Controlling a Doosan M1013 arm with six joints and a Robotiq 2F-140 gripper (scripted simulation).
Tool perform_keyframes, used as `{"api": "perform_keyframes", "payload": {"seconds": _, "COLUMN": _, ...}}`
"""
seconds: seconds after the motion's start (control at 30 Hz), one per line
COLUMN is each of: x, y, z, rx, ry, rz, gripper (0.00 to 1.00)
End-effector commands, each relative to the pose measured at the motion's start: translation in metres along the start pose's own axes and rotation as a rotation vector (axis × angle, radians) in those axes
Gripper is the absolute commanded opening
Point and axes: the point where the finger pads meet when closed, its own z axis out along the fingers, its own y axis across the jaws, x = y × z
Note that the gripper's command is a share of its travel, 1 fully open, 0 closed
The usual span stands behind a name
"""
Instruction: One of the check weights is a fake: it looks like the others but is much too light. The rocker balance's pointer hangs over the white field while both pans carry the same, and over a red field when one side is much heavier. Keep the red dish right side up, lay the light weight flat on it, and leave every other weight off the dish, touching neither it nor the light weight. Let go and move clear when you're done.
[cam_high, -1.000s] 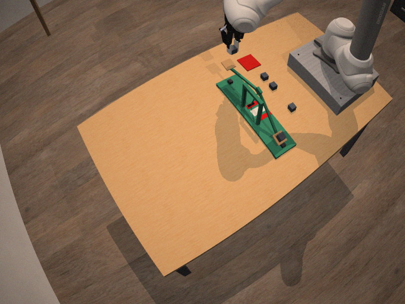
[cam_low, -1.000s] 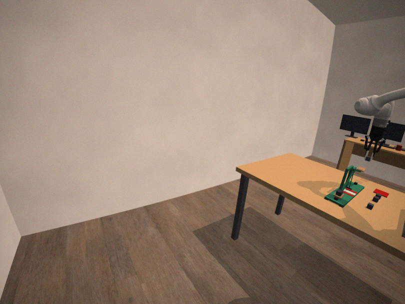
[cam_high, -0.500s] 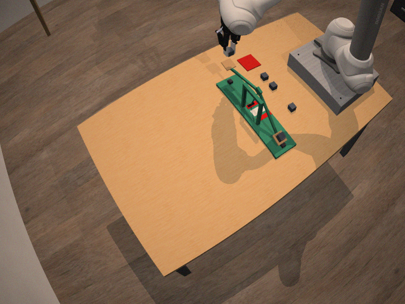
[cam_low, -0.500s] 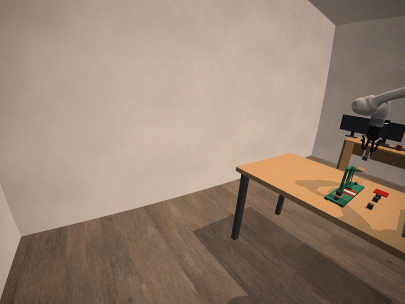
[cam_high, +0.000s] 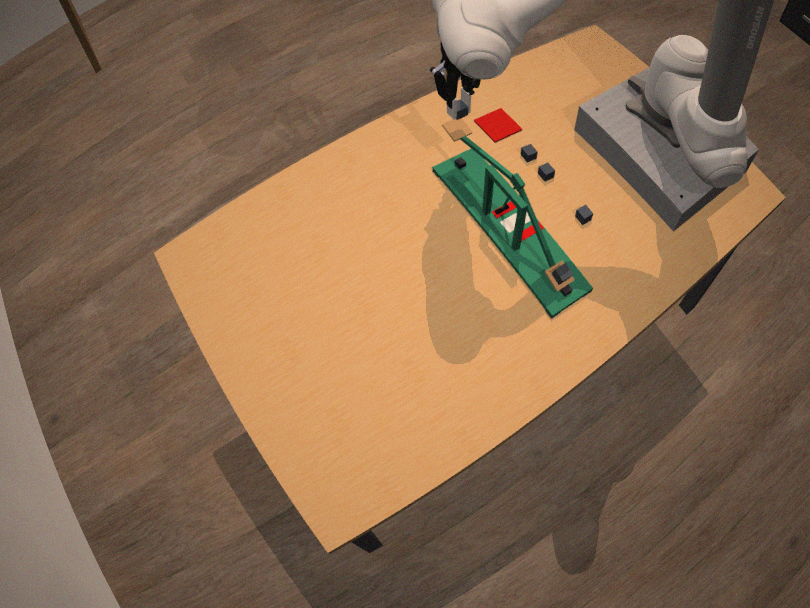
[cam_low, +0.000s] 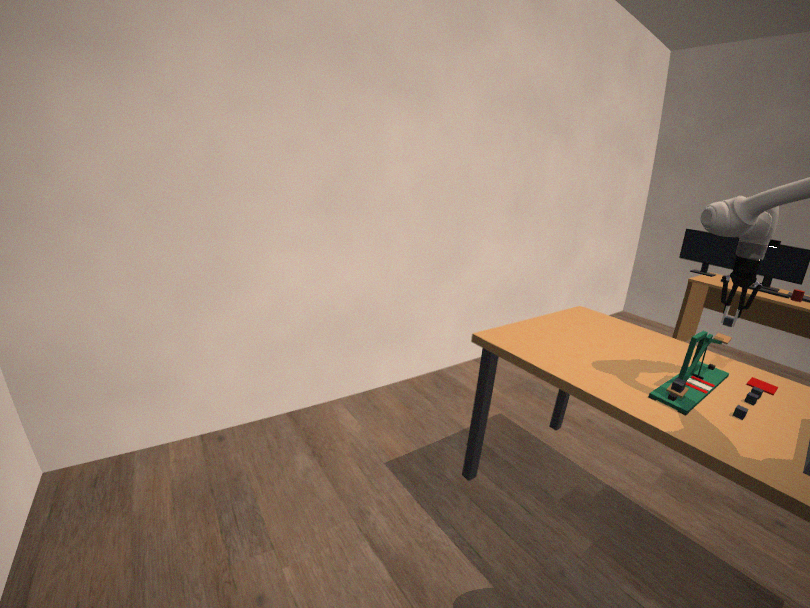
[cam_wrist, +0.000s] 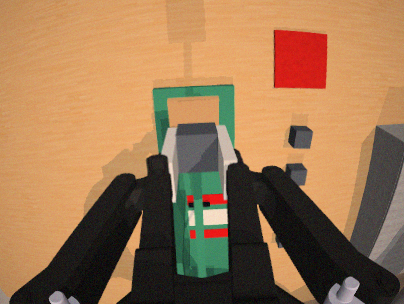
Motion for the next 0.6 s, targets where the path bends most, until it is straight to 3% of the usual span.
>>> {"api": "perform_keyframes", "payload": {"seconds": 0.0, "x": -0.001, "y": -0.001, "z": 0.017, "rx": 0.000, "ry": 0.000, "rz": 0.000, "gripper": 0.24}}
{"api": "perform_keyframes", "payload": {"seconds": 0.3, "x": -0.001, "y": -0.001, "z": 0.041, "rx": 0.000, "ry": 0.000, "rz": 0.000, "gripper": 0.24}}
{"api": "perform_keyframes", "payload": {"seconds": 0.57, "x": -0.001, "y": -0.001, "z": 0.045, "rx": 0.000, "ry": 0.000, "rz": 0.000, "gripper": 0.24}}
